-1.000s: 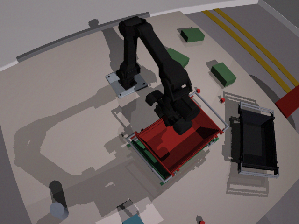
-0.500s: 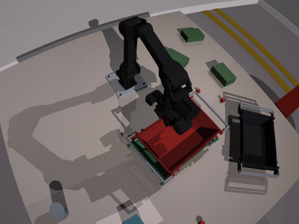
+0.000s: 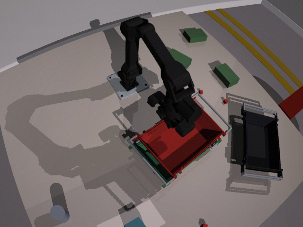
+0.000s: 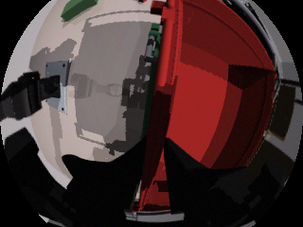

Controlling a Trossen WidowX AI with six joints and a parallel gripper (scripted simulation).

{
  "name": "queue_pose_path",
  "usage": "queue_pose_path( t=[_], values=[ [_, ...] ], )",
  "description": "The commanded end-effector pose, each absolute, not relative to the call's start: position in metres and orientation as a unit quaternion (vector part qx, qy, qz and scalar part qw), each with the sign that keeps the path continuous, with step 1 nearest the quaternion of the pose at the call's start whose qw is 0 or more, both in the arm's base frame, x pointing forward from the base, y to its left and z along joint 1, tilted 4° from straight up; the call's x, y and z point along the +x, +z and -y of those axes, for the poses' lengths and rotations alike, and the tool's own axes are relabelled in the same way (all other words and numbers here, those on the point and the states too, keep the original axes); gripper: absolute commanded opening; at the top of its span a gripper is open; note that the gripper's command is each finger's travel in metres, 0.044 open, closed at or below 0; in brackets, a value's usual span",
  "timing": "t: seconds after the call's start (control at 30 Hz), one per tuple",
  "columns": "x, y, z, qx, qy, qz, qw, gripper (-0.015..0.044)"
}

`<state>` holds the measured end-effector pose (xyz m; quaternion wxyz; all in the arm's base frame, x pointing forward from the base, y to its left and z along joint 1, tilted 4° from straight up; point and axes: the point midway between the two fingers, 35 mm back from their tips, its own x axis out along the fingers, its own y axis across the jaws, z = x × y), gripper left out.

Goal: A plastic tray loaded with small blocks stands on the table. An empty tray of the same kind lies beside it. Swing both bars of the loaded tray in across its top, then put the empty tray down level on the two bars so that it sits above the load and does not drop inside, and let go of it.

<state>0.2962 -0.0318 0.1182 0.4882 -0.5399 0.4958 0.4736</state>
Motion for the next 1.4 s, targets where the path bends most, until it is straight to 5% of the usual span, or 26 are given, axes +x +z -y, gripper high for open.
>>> queue_pose_path(
  t=[0.0, 0.13, 1.13, 1.37],
  values=[
    [0.2889, 0.1127, 0.0351, -0.53, 0.478, -0.508, 0.482, 0.0],
    [0.2889, 0.1127, 0.0351, -0.53, 0.478, -0.508, 0.482, 0.0],
    [0.2889, 0.1127, 0.0351, -0.53, 0.478, -0.508, 0.482, 0.044],
    [0.2904, 0.1148, 0.0344, -0.532, 0.478, -0.505, 0.484, 0.044]
  ],
)
